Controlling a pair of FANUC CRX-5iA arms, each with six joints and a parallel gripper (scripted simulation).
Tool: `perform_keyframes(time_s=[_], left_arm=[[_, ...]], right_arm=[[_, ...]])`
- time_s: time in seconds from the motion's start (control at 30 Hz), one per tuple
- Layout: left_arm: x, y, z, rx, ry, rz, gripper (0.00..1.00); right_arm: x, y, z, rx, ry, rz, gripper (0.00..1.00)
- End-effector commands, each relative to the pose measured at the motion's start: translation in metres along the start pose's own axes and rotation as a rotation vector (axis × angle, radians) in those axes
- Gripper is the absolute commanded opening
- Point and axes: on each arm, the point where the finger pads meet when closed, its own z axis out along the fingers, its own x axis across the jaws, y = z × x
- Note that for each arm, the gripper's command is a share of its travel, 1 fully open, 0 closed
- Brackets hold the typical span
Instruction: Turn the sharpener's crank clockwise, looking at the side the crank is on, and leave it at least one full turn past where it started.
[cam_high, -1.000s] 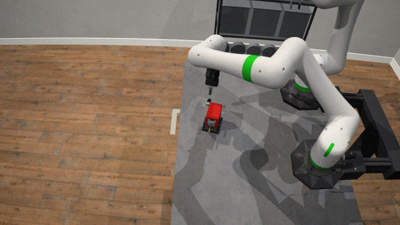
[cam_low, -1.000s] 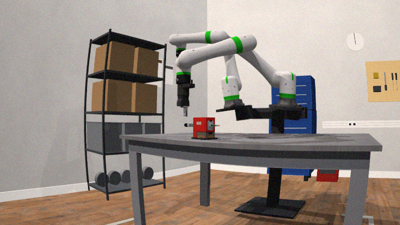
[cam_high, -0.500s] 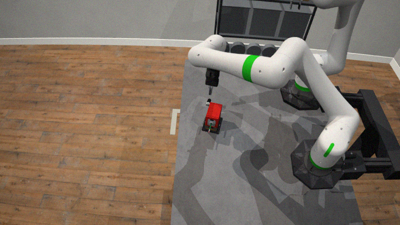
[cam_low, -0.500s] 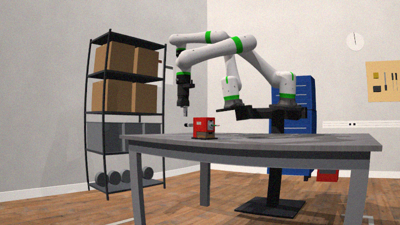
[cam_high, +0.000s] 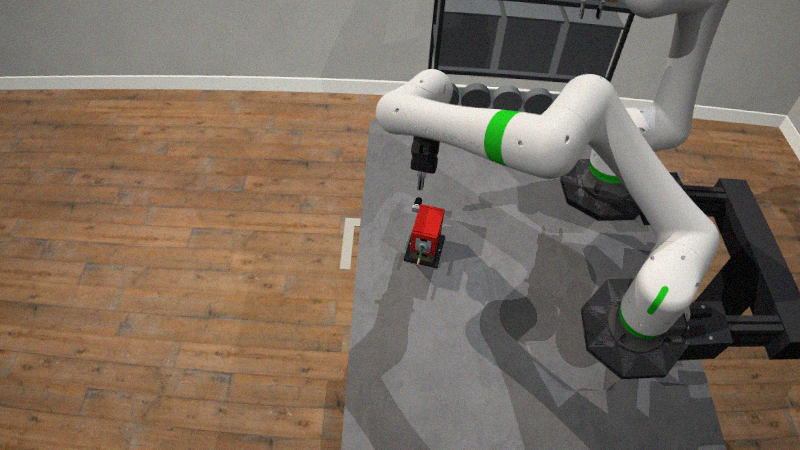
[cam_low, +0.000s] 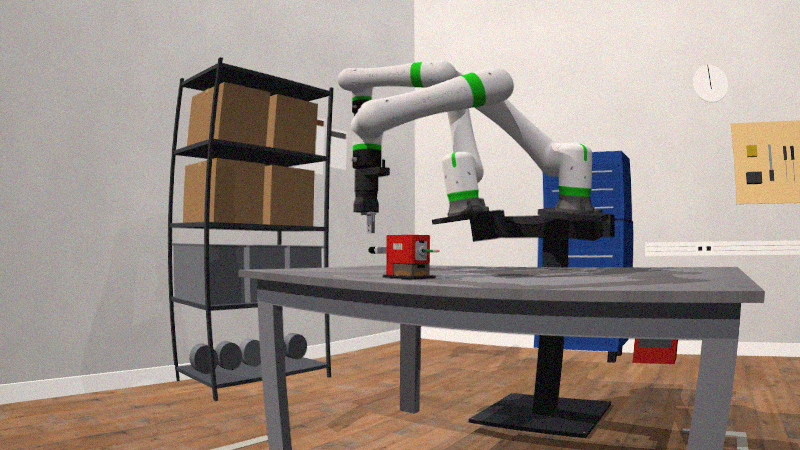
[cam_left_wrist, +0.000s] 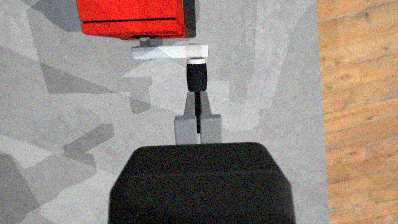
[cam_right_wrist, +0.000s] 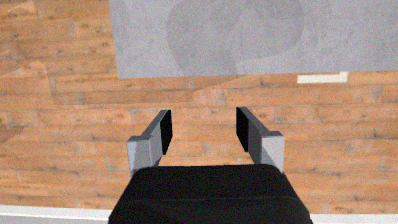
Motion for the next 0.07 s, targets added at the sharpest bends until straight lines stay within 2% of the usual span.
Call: perform_keyframes(time_s=[0.0,0.03], left_arm=[[0.0008,0.0011,-0.0024,-0.003,0.003,0.0,0.0],[0.0008,0.0011,-0.0024,-0.003,0.003,0.0,0.0]], right_arm=[[-0.0003,0.0003,-0.0011,-0.002,0.0,0.0,1.0],[-0.0003,0.0003,-0.0011,-0.002,0.0,0.0,1.0]])
